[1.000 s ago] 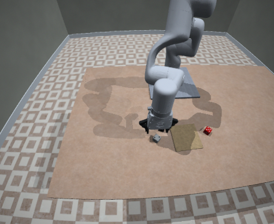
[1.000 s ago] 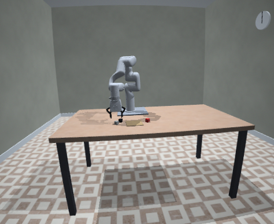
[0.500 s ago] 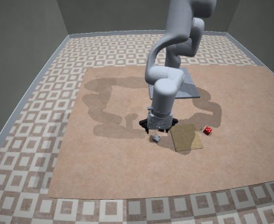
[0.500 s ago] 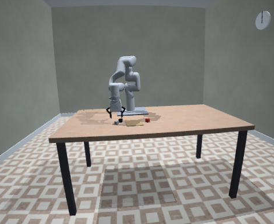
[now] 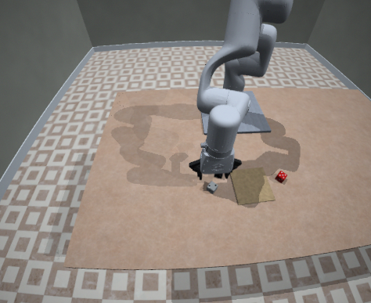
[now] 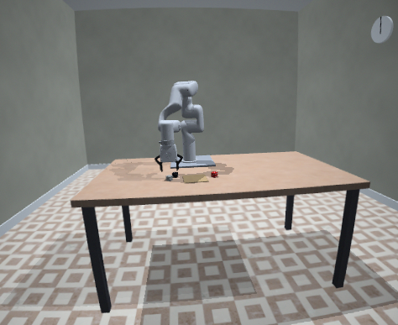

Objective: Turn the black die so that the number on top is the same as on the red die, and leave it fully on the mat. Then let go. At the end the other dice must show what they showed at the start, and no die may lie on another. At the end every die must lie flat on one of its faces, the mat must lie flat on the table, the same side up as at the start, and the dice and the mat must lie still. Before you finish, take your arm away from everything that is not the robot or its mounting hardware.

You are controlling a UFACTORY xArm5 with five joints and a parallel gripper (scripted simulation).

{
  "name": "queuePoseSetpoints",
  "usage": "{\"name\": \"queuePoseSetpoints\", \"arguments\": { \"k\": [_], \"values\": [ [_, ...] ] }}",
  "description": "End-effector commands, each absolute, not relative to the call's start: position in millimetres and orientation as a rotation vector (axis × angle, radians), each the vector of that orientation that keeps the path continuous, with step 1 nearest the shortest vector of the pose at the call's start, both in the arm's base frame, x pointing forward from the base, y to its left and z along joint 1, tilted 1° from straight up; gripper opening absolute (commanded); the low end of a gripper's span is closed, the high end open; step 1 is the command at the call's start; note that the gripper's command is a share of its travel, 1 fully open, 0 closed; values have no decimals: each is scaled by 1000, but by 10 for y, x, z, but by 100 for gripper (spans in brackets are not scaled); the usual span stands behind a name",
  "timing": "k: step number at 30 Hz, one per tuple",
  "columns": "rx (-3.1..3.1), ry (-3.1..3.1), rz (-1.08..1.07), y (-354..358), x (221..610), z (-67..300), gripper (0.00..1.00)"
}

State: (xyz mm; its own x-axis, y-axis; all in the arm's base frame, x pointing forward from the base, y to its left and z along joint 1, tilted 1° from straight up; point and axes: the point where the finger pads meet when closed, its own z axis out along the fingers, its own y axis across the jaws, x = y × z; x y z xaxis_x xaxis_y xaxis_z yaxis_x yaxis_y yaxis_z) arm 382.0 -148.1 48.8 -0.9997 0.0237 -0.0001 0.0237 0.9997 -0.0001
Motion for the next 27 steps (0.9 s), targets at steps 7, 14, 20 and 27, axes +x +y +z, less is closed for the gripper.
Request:
{"name": "queuePoseSetpoints", "arguments": {
  "k": [7, 14, 20, 27],
  "values": [
    [37, 3138, -2, -1314, 3550, 494, 100],
    [37, 3139, -2, -1177, 3324, 491, 100],
    [37, 3139, -2, -1164, 3303, 491, 100],
    [37, 3139, -2, -1164, 3303, 491, 100]
  ]
}}
